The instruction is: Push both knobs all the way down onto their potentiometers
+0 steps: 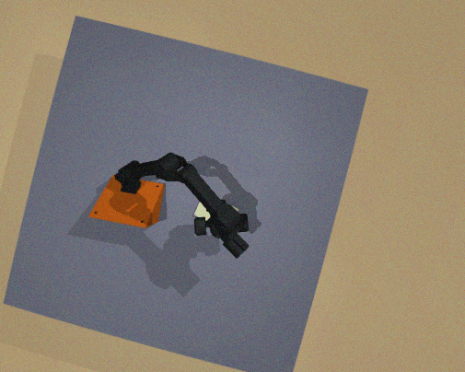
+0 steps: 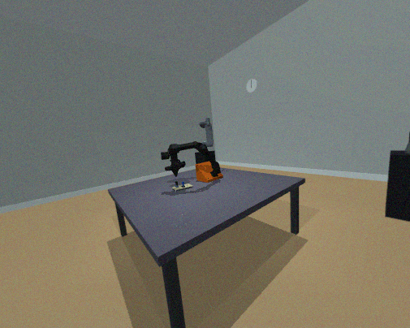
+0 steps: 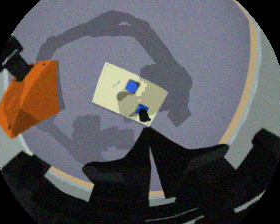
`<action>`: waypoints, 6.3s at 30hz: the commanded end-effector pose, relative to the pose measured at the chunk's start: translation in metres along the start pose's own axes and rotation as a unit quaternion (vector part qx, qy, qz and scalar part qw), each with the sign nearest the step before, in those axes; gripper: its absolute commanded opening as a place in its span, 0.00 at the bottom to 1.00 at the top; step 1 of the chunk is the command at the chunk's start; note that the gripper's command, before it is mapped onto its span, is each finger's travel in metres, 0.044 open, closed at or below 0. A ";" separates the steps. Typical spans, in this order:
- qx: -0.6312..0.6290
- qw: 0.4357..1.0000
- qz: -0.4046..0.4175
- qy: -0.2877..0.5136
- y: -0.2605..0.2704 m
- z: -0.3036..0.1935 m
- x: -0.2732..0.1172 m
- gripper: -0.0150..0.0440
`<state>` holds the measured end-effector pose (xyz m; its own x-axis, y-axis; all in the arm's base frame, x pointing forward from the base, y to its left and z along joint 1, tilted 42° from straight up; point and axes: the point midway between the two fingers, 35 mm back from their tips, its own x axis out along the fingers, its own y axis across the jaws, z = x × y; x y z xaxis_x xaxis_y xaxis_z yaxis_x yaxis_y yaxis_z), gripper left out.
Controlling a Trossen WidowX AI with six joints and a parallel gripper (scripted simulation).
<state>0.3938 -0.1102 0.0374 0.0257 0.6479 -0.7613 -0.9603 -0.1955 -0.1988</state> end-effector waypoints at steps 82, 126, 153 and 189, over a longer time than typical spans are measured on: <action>-0.159 0.987 -0.002 -0.009 -0.001 -0.003 0.044 0.25; -0.159 0.987 -0.002 -0.009 -0.001 -0.003 0.050 0.25; -0.159 0.987 -0.002 -0.009 -0.001 -0.003 0.054 0.25; -0.159 0.987 -0.002 -0.009 -0.001 -0.003 0.059 0.25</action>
<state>0.3946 -0.0824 -0.0028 0.0305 0.6575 -0.7528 -0.8296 -0.4034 -0.3860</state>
